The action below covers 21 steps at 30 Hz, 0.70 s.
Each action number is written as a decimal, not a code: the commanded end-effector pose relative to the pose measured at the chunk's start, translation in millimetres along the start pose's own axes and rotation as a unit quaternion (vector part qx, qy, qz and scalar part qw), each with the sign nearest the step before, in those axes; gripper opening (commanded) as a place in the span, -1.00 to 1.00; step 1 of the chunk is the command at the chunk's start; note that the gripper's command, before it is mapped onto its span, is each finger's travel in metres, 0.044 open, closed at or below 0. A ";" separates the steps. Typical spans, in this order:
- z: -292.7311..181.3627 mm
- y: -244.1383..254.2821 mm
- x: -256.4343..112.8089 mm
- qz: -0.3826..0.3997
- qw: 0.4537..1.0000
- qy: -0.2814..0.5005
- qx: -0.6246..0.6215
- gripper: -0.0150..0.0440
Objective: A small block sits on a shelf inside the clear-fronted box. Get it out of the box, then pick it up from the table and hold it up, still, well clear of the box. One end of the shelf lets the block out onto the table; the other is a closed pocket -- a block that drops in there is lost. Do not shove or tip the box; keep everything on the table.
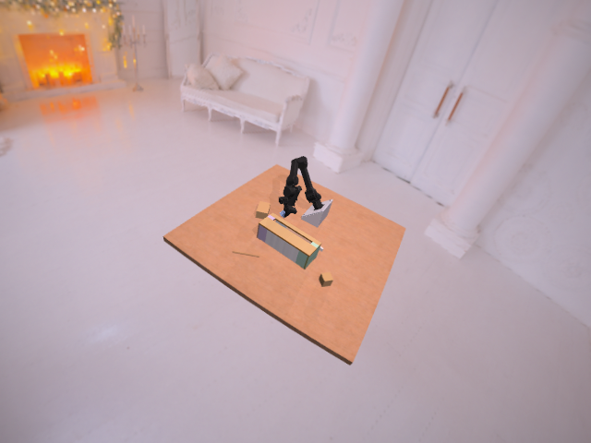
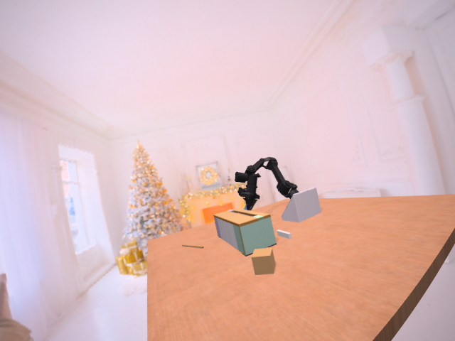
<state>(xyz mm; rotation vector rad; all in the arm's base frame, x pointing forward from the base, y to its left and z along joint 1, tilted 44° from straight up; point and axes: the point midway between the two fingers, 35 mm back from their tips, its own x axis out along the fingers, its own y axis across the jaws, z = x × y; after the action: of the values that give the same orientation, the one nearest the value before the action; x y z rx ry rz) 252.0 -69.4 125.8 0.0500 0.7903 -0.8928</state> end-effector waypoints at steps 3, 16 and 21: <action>-0.4 0.5 -5.7 -0.005 0.991 -0.004 -0.130 -0.49; -4.1 0.9 -16.2 -0.017 0.920 -0.007 -0.391 -0.49; -5.3 0.8 -20.3 -0.022 0.874 -0.008 -0.485 -0.49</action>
<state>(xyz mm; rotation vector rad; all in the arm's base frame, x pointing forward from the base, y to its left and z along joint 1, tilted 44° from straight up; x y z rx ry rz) 242.5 -55.4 131.8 -0.7384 1.1158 -0.5184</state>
